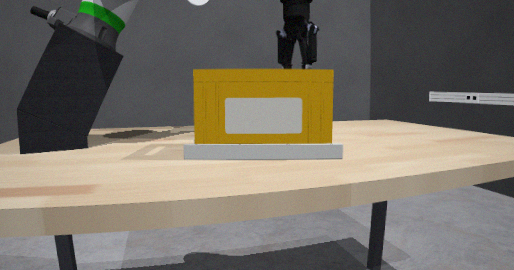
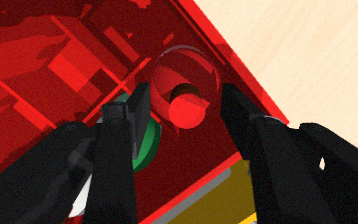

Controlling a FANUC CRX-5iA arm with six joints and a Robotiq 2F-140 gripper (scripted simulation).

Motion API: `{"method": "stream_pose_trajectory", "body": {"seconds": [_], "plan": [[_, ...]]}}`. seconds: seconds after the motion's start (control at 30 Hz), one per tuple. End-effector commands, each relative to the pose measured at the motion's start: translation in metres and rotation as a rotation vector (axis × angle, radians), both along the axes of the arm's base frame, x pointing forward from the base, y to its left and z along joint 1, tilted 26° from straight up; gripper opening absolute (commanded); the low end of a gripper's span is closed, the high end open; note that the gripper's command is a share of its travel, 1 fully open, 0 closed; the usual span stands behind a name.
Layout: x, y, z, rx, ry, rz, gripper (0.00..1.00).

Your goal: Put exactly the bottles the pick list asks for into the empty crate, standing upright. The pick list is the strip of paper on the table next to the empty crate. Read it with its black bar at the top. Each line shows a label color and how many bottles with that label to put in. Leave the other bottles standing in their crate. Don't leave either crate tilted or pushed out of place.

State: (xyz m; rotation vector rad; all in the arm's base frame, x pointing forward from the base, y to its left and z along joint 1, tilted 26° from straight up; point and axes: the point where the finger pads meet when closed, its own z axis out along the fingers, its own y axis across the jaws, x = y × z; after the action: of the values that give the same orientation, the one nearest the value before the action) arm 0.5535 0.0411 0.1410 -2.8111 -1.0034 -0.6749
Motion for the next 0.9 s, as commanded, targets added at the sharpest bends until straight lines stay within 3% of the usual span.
{"method": "stream_pose_trajectory", "body": {"seconds": [0.0,0.63,0.87], "plan": [[0.000,0.000,0.001,0.000,-0.002,0.000,0.44],[0.000,0.000,0.001,0.000,-0.002,0.000,0.44],[-0.007,-0.004,0.018,0.000,-0.002,0.000,0.44]]}}
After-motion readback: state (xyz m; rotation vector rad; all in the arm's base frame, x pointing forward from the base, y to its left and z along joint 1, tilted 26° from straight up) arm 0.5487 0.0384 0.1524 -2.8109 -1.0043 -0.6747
